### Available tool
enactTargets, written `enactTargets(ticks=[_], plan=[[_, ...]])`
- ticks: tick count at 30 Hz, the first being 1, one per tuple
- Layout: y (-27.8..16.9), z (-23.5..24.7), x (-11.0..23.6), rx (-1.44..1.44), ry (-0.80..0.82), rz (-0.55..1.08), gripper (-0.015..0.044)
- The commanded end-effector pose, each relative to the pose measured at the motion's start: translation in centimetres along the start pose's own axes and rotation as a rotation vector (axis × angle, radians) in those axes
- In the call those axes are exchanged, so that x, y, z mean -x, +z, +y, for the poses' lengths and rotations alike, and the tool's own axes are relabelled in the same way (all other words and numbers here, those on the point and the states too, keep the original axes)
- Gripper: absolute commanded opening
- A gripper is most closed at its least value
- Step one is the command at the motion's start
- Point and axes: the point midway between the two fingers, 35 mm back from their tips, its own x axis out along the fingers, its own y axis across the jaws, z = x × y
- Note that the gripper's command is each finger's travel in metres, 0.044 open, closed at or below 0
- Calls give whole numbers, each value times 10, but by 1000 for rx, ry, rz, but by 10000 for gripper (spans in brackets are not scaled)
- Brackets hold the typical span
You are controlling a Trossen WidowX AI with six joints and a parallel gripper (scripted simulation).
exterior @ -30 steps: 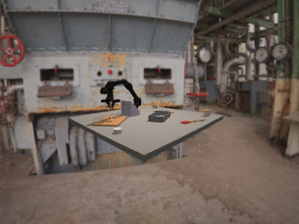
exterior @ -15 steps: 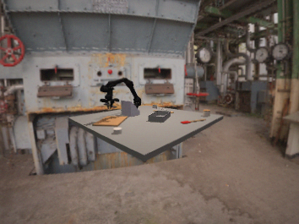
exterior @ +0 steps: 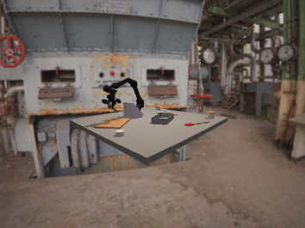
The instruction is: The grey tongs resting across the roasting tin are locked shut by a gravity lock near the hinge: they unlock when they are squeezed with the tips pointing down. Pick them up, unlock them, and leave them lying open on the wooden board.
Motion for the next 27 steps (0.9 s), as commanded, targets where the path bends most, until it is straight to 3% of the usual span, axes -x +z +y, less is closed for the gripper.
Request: enactTargets(ticks=[1, 27], plan=[[7, -1, 11, 0, -1, -90, -150], [2, 4, 52, 26, 8, -491, -150]])
